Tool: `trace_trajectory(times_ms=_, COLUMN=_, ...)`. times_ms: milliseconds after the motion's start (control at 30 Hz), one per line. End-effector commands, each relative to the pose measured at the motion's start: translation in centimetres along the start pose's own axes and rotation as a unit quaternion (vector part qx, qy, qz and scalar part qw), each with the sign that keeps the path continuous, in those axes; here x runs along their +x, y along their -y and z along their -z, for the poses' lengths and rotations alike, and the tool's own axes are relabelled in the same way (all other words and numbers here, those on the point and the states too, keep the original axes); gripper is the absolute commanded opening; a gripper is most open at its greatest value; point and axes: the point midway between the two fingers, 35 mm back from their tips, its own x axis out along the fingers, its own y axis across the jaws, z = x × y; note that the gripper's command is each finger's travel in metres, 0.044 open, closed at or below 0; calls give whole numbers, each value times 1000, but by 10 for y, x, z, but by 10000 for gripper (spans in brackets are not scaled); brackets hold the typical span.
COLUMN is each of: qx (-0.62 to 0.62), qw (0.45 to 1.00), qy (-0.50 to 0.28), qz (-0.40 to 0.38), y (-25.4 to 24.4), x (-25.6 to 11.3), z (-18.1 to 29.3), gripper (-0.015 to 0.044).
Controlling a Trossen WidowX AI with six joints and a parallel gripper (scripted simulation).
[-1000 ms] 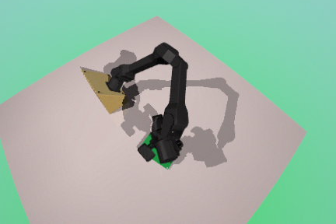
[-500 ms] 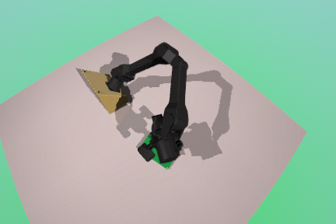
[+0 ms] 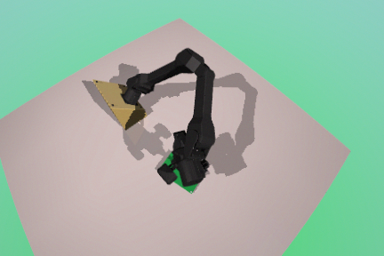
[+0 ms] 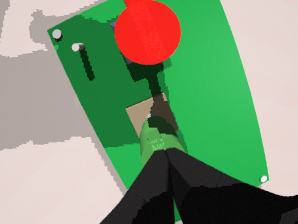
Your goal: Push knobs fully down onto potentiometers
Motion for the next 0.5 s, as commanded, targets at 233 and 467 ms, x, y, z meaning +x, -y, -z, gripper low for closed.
trace_trajectory(times_ms=233, qx=-9, qw=1000, qy=-7, qz=-2, y=-3, x=14, z=-2, gripper=0)
trace_trajectory(times_ms=467, qx=-9, qw=1000, qy=-7, qz=-2, y=-3, x=14, z=-2, gripper=0)
